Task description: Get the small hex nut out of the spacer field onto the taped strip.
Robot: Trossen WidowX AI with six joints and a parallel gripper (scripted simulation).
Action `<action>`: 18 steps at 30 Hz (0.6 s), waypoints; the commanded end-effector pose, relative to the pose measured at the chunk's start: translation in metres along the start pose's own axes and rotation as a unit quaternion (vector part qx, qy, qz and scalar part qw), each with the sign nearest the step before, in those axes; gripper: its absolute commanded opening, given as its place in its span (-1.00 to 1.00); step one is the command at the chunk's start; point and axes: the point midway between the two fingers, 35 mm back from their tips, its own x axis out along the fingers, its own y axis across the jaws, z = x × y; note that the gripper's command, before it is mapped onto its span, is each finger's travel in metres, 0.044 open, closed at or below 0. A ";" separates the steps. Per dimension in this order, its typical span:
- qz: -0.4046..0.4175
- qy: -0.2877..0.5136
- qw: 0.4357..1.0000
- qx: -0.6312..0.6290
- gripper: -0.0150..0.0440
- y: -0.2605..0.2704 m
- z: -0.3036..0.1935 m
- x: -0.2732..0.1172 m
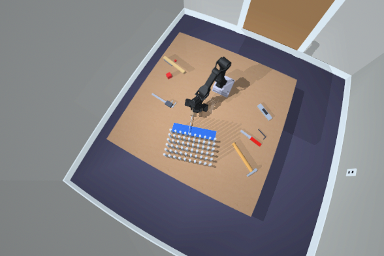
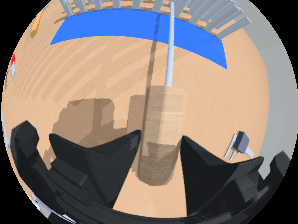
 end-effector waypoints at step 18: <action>-0.002 -0.001 1.000 0.002 -0.49 -0.001 0.016 0.004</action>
